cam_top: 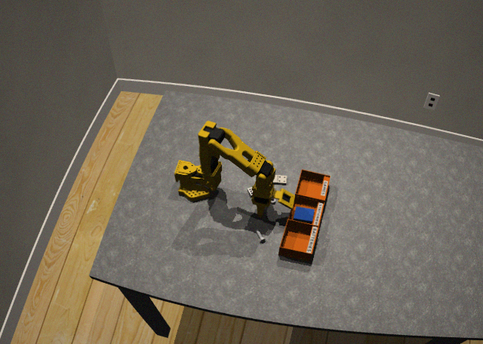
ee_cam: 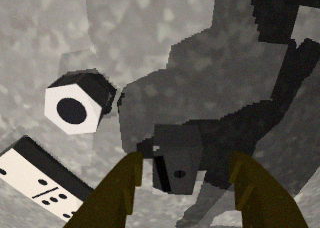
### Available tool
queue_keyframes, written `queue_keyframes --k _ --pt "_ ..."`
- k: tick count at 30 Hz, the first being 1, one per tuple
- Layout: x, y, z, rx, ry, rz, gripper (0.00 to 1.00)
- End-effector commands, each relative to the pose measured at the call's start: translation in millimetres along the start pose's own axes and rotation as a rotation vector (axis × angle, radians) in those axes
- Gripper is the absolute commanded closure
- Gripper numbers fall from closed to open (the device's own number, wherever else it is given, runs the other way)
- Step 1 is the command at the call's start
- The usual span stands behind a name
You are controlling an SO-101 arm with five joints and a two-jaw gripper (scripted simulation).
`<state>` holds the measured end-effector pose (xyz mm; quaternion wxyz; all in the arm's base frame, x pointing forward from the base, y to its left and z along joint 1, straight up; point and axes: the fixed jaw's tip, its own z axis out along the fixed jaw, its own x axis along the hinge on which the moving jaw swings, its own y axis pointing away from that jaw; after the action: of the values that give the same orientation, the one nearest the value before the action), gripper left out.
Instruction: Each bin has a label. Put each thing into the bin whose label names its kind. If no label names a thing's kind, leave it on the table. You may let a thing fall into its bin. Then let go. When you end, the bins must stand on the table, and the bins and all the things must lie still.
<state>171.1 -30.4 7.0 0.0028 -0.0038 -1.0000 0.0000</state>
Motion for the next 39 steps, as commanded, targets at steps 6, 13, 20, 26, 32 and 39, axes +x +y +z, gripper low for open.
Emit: queue_keyframes --k 6,13,20,26,32,39 --pt "-2.9 -1.8 -1.6 0.003 -0.021 0.013 0.84" --pt "-2.9 -1.8 -1.6 0.003 -0.021 0.013 0.9" --pt "-2.9 -1.8 -1.6 0.003 -0.021 0.013 0.95" --pt "-2.9 -1.8 -1.6 0.003 -0.021 0.013 0.98" --pt "-2.9 -1.8 -1.6 0.003 -0.021 0.013 1.0" --pt "-2.9 -1.8 -1.6 0.003 -0.021 0.013 1.0"
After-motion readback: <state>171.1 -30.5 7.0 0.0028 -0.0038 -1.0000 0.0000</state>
